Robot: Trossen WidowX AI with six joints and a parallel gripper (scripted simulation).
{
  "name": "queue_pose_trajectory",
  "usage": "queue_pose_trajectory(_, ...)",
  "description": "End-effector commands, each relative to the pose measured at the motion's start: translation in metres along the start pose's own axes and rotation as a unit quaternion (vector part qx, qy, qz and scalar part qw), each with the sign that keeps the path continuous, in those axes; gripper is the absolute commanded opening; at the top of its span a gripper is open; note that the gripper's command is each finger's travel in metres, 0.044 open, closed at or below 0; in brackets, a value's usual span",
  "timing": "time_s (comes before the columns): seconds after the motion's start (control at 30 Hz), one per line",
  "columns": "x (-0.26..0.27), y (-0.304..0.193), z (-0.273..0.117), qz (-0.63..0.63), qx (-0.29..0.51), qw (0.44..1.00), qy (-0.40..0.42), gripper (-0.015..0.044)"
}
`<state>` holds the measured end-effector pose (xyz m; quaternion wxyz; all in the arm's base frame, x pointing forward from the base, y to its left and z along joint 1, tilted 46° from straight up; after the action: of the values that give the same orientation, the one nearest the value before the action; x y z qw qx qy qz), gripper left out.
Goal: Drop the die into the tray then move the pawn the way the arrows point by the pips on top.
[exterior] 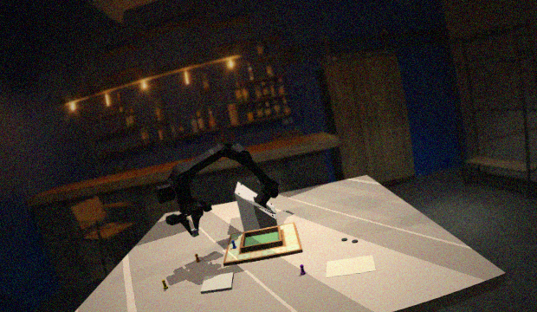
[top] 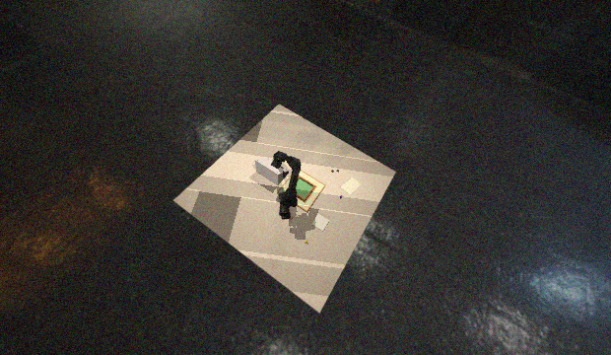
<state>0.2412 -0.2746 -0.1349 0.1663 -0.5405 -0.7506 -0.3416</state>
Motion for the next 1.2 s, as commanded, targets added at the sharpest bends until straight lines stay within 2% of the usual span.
queue_pose_trajectory(0.0,0.002,-0.003,-0.027,-0.003,0.002,1.000,-0.003,0.0000)
queue_pose_trajectory(0.23,0.005,-0.003,-0.037,0.007,0.003,1.000,-0.003,0.0000)
queue_pose_trajectory(0.7,0.035,0.031,-0.038,0.206,0.005,0.978,-0.012,0.0000)
queue_pose_trajectory(1.17,0.072,0.062,-0.035,0.401,0.002,0.916,-0.013,0.0000)
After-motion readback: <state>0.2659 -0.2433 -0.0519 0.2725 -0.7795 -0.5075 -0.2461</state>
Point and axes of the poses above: the point midway between the two fingers, 35 mm back from their tips, its own z axis out along the fingers, its own x axis across the jaws, y = z × x, the point moved 3 cm from there along -z, back along the fingers, and after that the axes turned 15 degrees about z, right-handed, at the moved point
